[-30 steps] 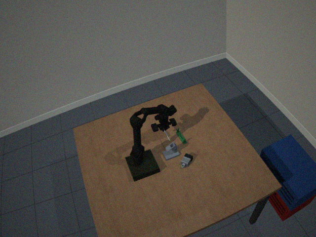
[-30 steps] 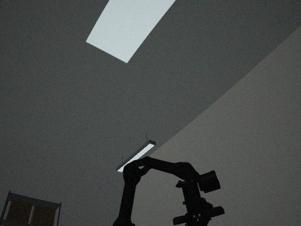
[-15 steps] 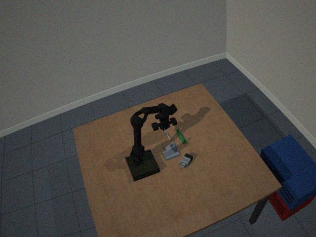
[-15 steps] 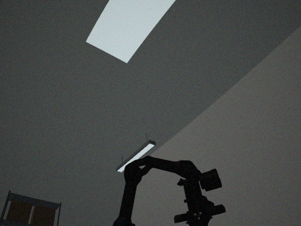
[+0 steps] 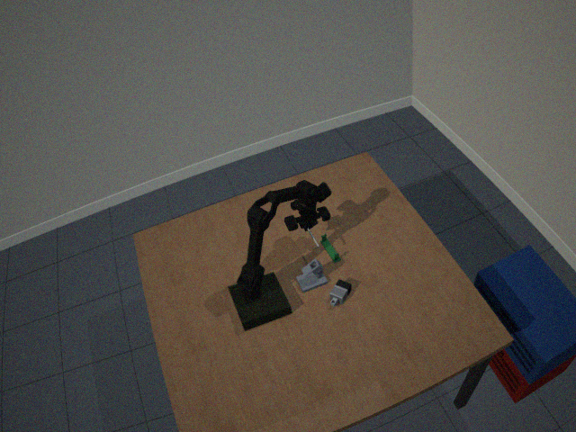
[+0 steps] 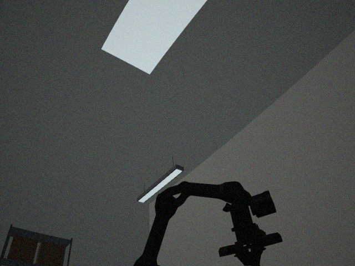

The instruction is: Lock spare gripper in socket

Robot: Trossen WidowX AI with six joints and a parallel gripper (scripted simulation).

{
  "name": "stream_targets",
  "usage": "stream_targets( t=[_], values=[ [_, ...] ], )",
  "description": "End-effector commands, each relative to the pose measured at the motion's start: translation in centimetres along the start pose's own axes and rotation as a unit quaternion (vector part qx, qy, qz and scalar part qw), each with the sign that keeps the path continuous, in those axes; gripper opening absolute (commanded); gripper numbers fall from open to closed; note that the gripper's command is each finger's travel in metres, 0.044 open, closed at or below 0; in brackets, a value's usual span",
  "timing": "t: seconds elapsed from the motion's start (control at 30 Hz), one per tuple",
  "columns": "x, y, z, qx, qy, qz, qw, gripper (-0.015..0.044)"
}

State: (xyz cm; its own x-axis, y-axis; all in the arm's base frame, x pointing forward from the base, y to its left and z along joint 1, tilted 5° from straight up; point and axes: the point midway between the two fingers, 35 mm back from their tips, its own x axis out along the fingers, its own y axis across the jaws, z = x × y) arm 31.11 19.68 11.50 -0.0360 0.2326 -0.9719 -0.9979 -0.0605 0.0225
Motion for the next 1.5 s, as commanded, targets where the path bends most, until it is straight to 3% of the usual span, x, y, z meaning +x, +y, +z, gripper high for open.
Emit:
stream_targets(
  t=[0.0, 0.7, 1.47],
  values=[
    [-0.4, -1.0, 0.5, -0.005, -0.001, -0.003, 1.000, 0.0000],
    [-0.6, -6.3, 2.4, -0.016, -0.001, -0.004, 1.000, 0.0000],
    [2.3, -6.8, 2.0, -0.018, -0.002, -0.006, 1.000, 0.0000]
  ],
)
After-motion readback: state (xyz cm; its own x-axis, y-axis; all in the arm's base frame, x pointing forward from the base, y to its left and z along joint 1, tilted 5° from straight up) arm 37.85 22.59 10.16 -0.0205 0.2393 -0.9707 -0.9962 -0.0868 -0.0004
